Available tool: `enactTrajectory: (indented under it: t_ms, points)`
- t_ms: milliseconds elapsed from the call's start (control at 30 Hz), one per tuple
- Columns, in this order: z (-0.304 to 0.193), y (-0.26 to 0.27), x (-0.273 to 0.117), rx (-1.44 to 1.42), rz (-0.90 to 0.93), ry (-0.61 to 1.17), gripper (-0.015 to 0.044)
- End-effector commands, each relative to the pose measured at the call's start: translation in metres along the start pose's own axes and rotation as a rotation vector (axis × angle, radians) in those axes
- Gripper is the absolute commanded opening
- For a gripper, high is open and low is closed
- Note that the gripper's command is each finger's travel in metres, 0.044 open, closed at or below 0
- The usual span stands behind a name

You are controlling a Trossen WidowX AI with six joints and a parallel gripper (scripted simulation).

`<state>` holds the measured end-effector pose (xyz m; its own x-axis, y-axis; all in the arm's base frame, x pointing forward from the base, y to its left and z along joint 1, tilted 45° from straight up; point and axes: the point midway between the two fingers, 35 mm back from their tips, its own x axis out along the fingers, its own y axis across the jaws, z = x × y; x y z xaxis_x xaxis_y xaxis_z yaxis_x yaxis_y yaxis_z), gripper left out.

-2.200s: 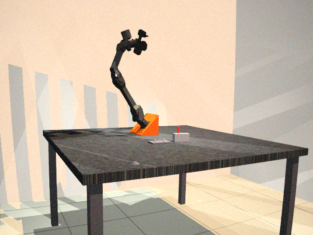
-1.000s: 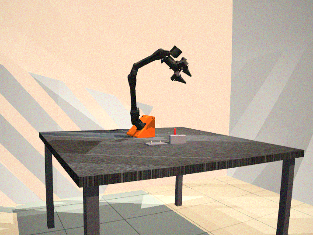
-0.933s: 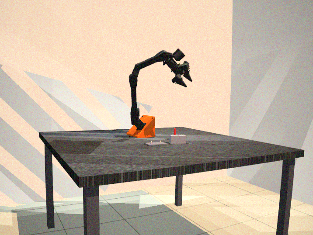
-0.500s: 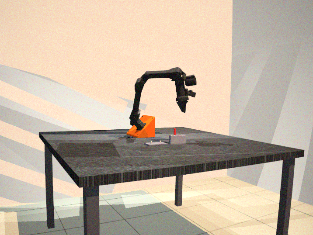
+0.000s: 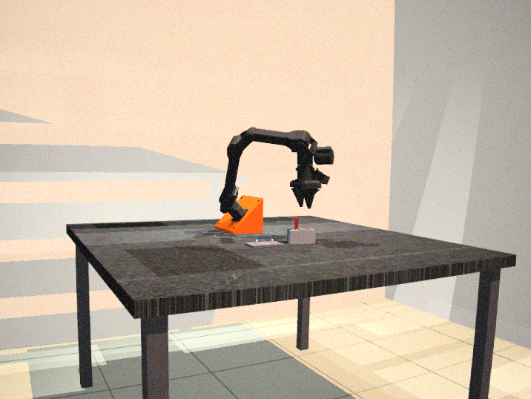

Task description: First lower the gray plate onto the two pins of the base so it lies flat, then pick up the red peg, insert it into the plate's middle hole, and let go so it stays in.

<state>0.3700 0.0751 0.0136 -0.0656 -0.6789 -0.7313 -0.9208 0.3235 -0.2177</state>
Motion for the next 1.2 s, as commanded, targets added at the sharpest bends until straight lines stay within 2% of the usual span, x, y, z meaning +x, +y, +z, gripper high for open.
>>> enactTrajectory:
  t_ms: [0,1167]
  points:
    - [-0.007,0.003,0.042,-0.006,0.018,0.026,0.0440]
    - [-0.011,0.006,0.098,-0.006,0.017,0.027,0.0440]
